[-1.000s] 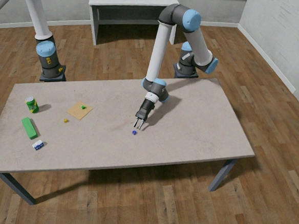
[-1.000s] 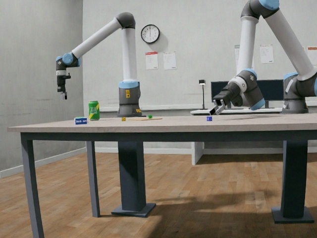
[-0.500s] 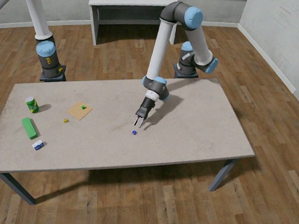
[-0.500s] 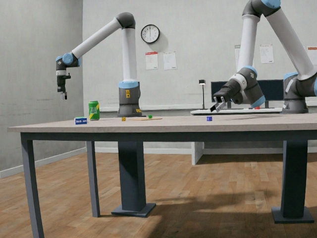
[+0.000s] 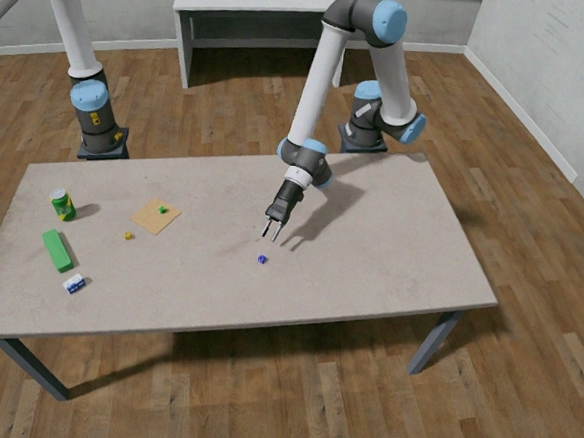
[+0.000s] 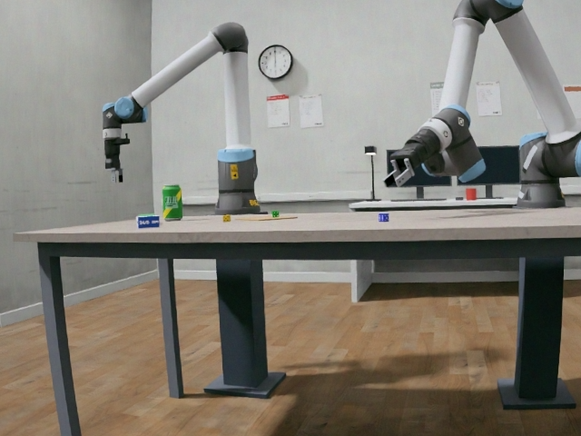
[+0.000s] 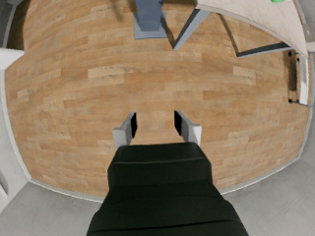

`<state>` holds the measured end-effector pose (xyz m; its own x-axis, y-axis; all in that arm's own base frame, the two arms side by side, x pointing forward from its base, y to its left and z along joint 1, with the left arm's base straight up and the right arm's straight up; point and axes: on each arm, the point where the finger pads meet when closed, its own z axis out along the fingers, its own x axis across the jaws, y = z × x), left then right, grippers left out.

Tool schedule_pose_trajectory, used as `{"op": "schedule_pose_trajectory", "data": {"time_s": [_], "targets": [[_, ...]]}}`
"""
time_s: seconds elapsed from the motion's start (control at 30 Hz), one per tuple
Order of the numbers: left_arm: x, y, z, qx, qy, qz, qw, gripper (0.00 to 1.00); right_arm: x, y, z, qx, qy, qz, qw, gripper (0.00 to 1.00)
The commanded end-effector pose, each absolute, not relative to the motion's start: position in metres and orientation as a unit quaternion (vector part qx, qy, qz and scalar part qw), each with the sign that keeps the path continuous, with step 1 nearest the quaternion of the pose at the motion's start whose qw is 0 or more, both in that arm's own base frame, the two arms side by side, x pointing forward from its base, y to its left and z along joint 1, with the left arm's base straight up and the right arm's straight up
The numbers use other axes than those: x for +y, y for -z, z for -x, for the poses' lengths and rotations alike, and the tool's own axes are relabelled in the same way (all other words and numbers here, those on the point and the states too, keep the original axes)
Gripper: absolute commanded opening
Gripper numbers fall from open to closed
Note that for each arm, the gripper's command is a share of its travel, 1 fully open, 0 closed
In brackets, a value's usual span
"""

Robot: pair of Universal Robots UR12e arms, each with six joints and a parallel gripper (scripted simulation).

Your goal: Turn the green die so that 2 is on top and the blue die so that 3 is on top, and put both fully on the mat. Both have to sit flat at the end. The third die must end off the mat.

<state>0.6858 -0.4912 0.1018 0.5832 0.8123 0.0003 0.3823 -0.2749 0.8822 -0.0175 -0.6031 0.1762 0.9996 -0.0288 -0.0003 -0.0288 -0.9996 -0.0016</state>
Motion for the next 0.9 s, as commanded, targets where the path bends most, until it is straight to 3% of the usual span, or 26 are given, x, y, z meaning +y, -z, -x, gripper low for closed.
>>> {"op": "schedule_pose_trajectory", "data": {"time_s": [0.0,0.47,0.87], "targets": [[-0.4915,-0.1038,-0.6860,0.391,-0.235,-0.763,0.458,0.70,-0.6038,-0.1770,0.0174,0.014,0.000,1.000,0.000,1.00],[-0.4931,-0.1045,-0.6878,0.395,-0.229,-0.770,0.446,0.70,-0.6038,-0.1770,0.0174,0.014,0.000,1.000,0.000,1.00],[-0.4978,-0.1095,-0.6944,0.411,-0.197,-0.803,0.384,0.70,-0.6038,-0.1770,0.0174,0.014,0.000,1.000,0.000,1.00]]}}
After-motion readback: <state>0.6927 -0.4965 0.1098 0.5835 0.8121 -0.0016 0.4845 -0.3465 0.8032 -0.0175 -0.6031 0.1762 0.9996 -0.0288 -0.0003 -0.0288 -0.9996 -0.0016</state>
